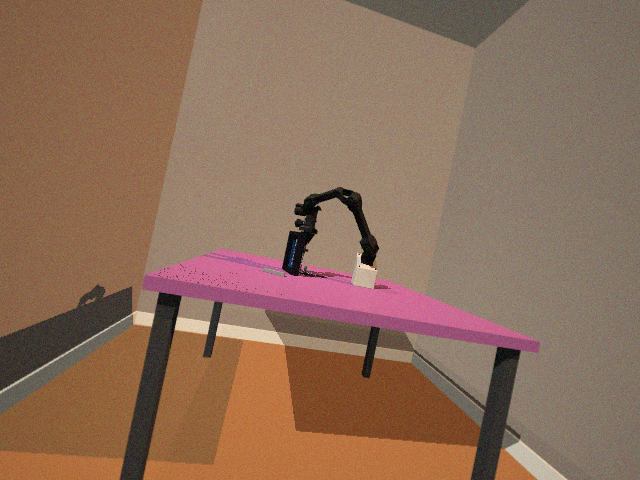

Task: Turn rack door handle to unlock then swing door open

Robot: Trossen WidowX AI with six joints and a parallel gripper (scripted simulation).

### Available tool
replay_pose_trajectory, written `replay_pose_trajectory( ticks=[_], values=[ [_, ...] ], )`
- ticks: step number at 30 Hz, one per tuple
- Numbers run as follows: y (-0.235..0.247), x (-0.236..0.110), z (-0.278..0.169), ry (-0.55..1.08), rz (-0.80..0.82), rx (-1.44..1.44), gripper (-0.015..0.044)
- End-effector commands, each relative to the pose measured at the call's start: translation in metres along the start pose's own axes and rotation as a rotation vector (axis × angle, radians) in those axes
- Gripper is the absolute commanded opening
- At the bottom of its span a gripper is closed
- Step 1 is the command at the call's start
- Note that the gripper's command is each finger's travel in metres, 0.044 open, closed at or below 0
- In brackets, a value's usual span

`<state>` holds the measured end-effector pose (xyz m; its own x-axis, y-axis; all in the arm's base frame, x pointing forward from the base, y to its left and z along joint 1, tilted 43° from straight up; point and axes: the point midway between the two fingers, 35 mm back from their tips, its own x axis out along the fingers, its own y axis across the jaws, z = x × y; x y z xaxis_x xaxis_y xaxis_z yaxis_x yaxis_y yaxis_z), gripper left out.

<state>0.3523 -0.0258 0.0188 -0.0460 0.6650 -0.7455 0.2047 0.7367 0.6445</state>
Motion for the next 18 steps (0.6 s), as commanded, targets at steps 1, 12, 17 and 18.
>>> replay_pose_trajectory(
  ticks=[1,12,17,18],
  values=[
    [0.0002,0.0002,0.0003,-0.002,0.002,0.186,0.0009],
    [0.0002,0.0002,0.0003,-0.001,0.003,0.728,0.0009],
    [0.0002,0.0002,0.0003,-0.001,0.003,0.974,0.0009],
    [0.0002,0.0002,0.0003,-0.001,0.003,1.023,0.0009]
  ],
)
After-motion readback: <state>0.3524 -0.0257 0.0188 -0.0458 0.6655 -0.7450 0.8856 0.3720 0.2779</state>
